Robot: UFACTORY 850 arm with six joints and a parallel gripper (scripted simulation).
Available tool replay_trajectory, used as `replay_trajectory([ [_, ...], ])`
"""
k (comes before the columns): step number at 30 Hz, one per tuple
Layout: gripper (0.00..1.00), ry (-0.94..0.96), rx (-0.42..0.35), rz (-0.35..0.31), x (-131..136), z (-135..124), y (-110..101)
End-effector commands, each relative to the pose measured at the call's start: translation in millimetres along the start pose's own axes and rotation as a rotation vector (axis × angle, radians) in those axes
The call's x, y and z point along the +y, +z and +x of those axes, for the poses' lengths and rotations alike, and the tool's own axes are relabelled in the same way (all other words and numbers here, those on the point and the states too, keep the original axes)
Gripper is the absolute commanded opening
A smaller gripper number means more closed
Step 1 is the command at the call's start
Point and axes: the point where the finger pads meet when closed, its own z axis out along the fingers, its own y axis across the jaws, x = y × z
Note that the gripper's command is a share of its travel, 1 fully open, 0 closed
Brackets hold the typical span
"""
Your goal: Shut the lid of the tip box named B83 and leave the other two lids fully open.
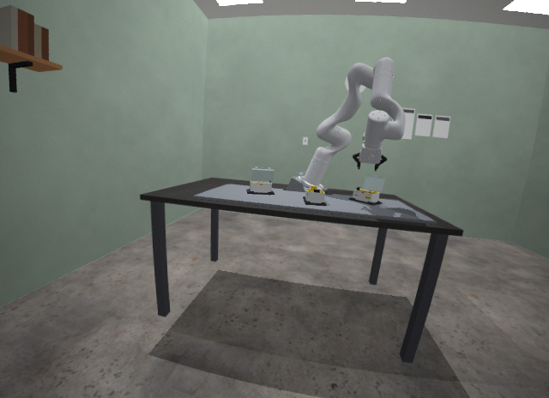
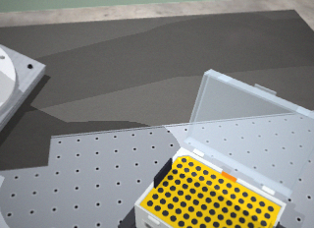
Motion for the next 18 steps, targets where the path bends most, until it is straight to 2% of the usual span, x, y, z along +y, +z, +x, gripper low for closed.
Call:
replay_trajectory([
  [1,0.00,-0.001,-0.001,0.000,0.3,0.5,-1.3],
  [16,0.00,-0.001,-0.001,0.000,0.3,0.5,-1.2],
  [18,0.00,-0.048,-0.001,0.047,5.7,6.9,4.3],
])
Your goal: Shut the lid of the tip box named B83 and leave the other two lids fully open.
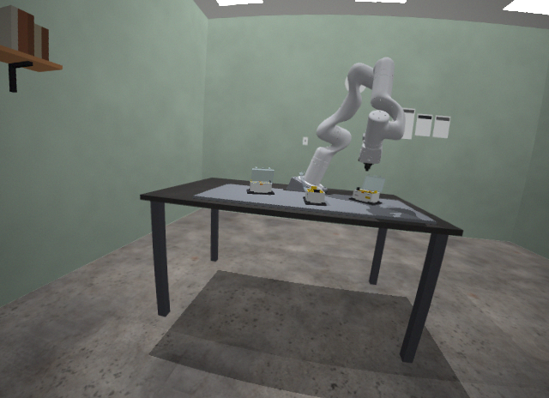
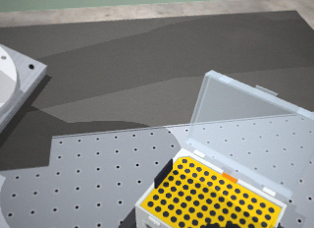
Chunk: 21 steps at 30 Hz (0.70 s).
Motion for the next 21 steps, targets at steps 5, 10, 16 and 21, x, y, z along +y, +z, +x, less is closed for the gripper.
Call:
replay_trajectory([
  [5,0.00,-0.139,-0.001,0.138,16.5,18.8,15.4],
  [10,0.00,-0.190,-0.001,0.189,27.3,31.5,26.5],
  [16,0.00,-0.190,-0.001,0.188,43.5,50.5,43.1],
  [21,0.00,-0.190,-0.001,0.188,57.0,66.4,56.9],
])
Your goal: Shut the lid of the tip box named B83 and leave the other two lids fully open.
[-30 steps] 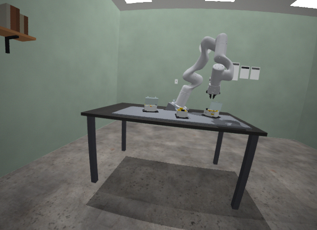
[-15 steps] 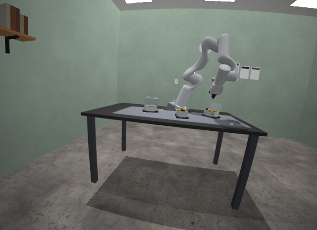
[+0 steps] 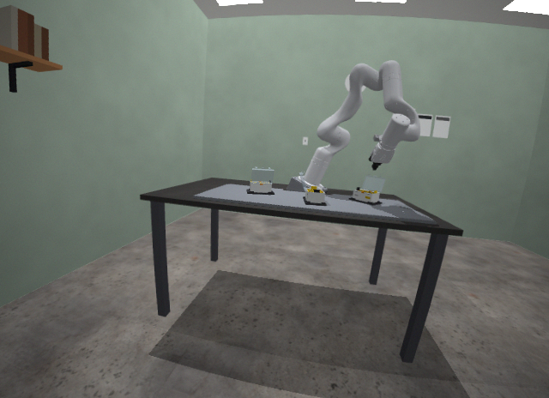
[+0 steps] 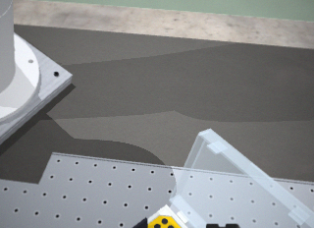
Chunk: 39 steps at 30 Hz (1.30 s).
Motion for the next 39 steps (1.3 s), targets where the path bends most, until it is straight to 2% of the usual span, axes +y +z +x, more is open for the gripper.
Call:
replay_trajectory([
  [1,0.00,-0.001,-0.002,0.000,12.0,7.5,5.6],
  [6,0.00,-0.001,-0.002,0.000,26.4,17.5,14.0],
  [10,0.00,-0.001,-0.002,0.000,26.3,17.4,14.0],
  [17,0.00,0.167,-0.149,-0.070,45.2,38.3,35.0],
  [19,0.00,0.167,-0.149,-0.070,45.2,38.3,35.0],
  [34,0.00,0.525,-0.463,-0.219,85.5,83.2,79.8],
  [36,0.00,0.525,-0.463,-0.219,85.5,83.2,79.8],
  [39,0.00,0.597,-0.526,-0.249,92.1,90.6,87.2],
])
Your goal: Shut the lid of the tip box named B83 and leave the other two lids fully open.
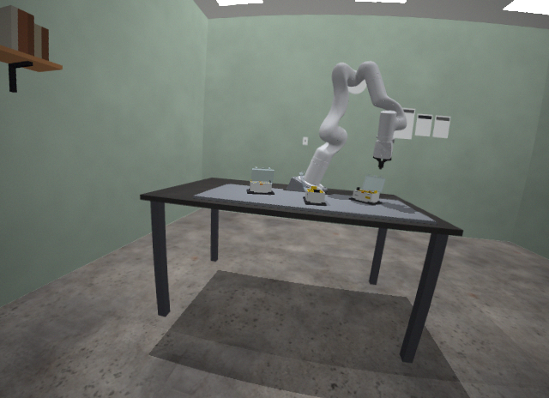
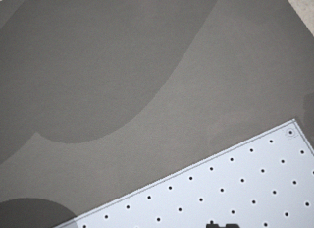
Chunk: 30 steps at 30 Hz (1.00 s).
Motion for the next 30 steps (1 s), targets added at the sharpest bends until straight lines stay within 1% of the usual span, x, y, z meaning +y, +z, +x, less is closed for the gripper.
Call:
replay_trajectory([
  [1,0.00,0.109,-0.135,-0.023,1.4,13.2,5.4],
  [10,0.00,0.319,-0.325,-0.116,1.4,13.3,5.3],
  [30,0.00,0.319,-0.325,-0.116,1.4,13.3,5.4],
])
